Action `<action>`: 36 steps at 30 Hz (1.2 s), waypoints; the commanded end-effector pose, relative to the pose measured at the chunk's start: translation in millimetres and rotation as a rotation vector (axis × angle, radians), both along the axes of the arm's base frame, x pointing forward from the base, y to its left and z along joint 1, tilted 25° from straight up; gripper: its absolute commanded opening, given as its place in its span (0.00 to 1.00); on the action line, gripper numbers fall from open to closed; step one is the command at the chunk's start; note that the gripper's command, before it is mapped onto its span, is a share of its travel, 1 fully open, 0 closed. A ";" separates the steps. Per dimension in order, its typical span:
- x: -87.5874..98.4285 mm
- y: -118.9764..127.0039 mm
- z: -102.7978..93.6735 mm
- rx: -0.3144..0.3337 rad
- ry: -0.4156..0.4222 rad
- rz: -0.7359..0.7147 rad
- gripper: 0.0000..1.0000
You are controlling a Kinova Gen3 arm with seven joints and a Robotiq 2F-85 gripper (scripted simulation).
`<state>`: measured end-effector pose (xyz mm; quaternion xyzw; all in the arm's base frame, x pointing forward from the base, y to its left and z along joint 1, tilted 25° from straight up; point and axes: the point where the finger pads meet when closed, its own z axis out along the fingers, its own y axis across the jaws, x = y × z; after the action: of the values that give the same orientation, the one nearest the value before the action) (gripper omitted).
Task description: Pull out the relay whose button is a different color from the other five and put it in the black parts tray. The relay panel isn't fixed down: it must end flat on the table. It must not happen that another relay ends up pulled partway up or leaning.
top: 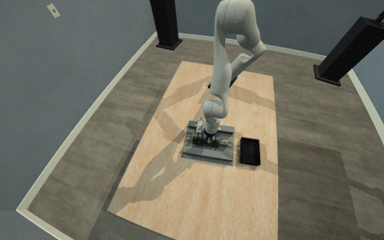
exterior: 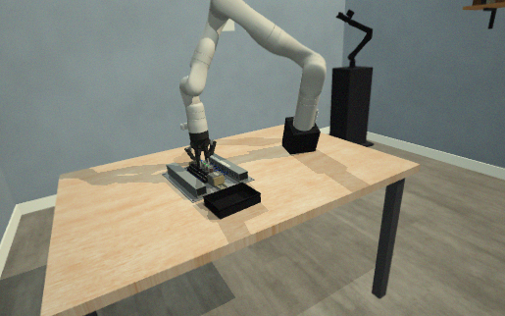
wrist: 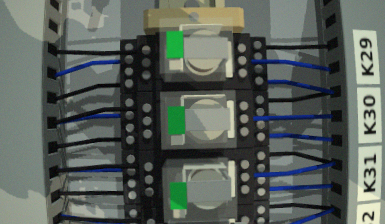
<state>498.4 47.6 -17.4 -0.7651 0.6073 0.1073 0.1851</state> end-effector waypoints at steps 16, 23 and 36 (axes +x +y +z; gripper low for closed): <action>1.3 -0.5 0.9 -0.007 0.024 0.010 0.00; 1.5 -0.5 0.9 -0.009 0.029 0.013 0.00; 2.0 -0.4 1.1 -0.014 0.047 0.020 0.00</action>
<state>499.9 47.8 -17.0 -0.7698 0.6042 0.1235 0.1646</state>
